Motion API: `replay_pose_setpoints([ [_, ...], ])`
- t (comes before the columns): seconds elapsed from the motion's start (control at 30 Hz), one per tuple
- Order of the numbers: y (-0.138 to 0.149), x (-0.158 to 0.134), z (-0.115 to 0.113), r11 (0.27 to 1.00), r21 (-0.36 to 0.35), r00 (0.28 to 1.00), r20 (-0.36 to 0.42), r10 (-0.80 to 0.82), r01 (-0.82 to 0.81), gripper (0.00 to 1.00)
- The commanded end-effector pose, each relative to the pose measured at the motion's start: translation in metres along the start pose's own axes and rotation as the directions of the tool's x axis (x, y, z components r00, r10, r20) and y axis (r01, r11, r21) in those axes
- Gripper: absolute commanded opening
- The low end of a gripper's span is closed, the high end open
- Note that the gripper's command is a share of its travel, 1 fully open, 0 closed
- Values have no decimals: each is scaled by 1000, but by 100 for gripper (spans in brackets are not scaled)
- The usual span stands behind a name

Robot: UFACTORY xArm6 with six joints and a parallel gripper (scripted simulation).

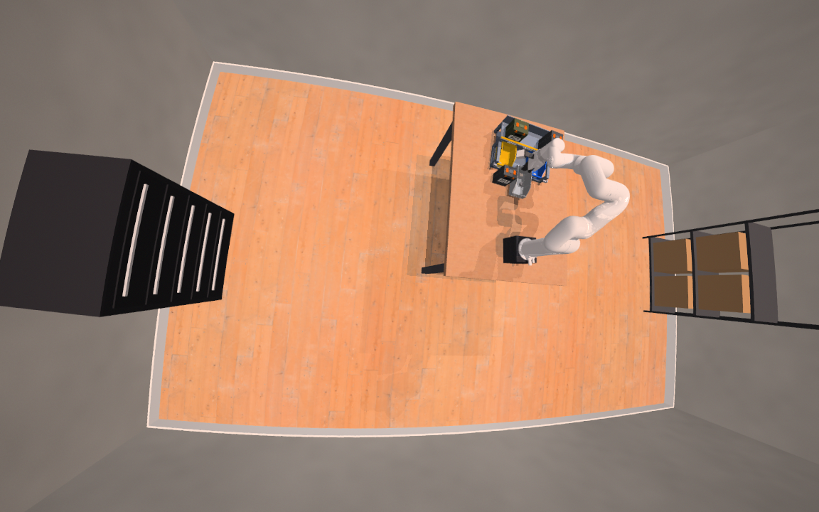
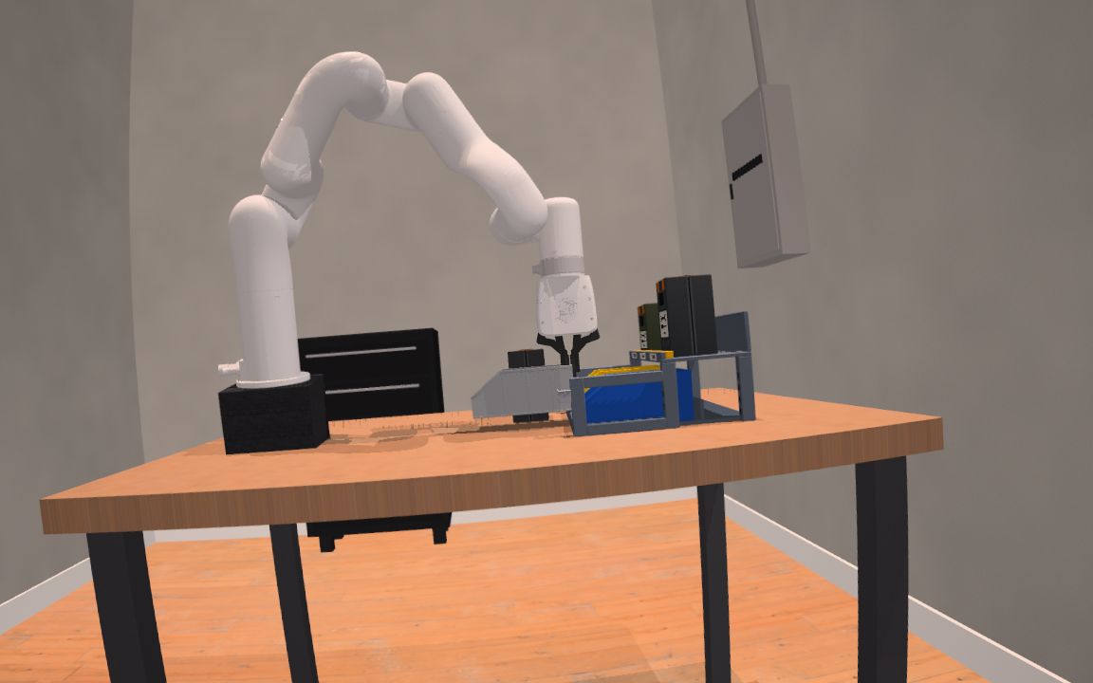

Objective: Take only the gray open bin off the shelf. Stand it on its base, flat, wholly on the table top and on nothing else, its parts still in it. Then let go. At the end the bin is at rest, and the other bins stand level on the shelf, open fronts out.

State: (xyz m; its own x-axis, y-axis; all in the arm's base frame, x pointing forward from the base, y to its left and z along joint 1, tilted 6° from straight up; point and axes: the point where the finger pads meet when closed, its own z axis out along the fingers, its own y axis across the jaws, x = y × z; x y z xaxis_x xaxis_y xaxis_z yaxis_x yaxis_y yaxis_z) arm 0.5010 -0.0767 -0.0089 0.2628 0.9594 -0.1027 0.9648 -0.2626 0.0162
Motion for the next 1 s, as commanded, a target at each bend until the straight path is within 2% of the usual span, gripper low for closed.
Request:
replay_pose_setpoints([
  [0.0,2,0,-2,1000,-5,1000,-1,0,0,0],
  [0.97,2,0,-8,1000,-5,1000,-1,0,0,0],
])
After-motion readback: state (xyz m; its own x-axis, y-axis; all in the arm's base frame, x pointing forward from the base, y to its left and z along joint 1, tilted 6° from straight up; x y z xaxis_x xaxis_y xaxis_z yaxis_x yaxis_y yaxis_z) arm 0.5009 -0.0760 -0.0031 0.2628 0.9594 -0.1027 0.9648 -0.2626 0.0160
